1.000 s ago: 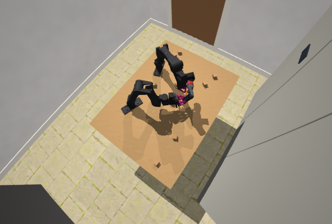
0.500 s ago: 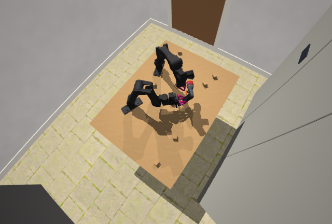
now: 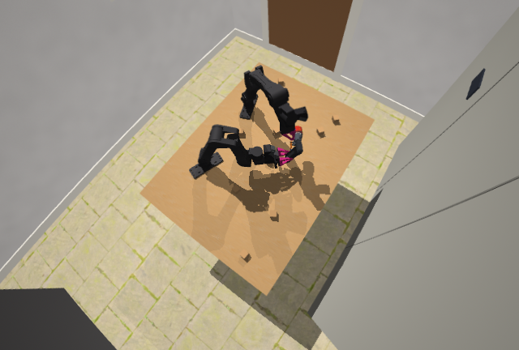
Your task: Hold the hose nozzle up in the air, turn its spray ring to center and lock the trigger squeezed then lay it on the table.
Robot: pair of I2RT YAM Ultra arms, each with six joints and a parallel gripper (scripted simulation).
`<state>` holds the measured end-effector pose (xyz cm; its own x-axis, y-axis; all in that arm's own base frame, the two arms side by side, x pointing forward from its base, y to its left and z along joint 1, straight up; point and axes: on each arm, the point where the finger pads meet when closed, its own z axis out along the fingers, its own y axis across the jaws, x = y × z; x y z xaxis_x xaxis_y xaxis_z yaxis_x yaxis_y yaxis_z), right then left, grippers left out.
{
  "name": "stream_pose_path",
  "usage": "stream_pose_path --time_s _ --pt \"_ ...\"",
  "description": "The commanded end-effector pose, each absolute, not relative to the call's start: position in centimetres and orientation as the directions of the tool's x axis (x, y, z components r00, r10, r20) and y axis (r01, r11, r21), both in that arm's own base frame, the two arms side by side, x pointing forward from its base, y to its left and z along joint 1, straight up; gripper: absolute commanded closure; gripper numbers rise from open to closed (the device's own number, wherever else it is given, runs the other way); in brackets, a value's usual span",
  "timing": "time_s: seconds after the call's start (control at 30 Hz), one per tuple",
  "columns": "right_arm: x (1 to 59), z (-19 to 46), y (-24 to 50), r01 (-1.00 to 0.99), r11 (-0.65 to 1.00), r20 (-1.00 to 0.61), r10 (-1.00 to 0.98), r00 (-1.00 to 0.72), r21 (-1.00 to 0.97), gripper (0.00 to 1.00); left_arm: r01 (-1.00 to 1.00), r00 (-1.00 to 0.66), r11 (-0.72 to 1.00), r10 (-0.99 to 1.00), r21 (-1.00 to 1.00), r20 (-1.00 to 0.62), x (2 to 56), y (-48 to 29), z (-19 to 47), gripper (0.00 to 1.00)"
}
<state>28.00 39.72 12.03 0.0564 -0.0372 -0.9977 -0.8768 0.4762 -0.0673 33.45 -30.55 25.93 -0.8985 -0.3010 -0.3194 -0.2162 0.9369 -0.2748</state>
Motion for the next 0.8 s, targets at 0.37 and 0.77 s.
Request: stream_pose_path --time_s 0.37,0.77 --pt "27.9 16.7 40.1 -0.877 0.474 -0.988 0.08 0.134 -0.081 0.64 -0.001 -0.756 0.902 -0.284 -0.432 -0.59 39.6 -24.7 32.7 0.63" --pt "27.9 16.7 40.1 -0.877 0.474 -0.988 0.08 0.135 -0.081 0.64 0.095 -0.59 0.909 -0.276 -0.405 -0.758 41.9 -18.5 35.9 0.63"
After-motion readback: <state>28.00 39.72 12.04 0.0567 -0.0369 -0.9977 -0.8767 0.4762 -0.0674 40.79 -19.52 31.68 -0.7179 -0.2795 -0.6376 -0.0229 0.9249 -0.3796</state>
